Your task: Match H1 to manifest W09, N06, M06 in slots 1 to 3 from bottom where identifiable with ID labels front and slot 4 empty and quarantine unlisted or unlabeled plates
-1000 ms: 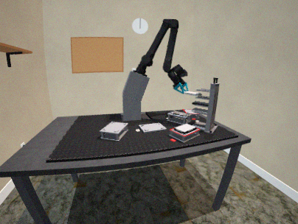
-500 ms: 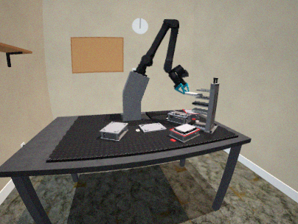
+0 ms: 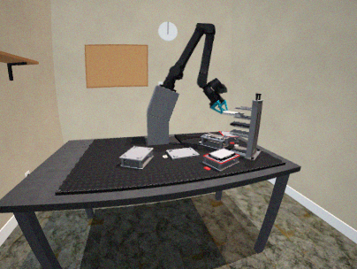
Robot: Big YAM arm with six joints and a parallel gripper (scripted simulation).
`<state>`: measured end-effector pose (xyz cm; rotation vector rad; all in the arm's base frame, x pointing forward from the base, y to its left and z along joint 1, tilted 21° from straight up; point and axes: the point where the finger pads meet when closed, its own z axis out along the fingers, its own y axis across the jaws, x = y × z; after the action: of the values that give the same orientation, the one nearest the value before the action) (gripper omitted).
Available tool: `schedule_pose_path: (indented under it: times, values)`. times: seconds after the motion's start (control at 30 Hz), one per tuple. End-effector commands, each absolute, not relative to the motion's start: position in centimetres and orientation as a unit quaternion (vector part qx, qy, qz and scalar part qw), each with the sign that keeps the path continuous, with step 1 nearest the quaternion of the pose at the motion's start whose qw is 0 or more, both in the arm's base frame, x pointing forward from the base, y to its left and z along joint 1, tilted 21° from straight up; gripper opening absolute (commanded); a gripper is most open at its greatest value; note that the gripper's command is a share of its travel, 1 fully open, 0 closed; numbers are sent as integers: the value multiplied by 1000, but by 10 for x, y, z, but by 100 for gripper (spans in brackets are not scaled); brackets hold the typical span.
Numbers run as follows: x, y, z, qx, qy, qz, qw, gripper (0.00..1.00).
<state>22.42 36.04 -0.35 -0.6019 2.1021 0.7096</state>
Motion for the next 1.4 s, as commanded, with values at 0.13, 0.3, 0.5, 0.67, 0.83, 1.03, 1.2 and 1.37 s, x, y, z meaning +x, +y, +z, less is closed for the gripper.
schedule_pose_path:
  times: [0.13,0.3,0.5,0.67,0.83,1.03,1.2,1.37]
  values:
    - [233,365,1,-237,831,282,416,86]
    - [236,367,1,-237,832,281,416,86]
    - [239,369,-3,-238,834,278,413,86]
    - [242,371,1,-236,832,281,417,86]
    - [245,373,1,-235,832,281,417,86]
    - [240,375,3,-236,829,287,417,86]
    - [240,375,3,-236,829,287,417,86]
    - [240,375,3,-236,829,287,417,86]
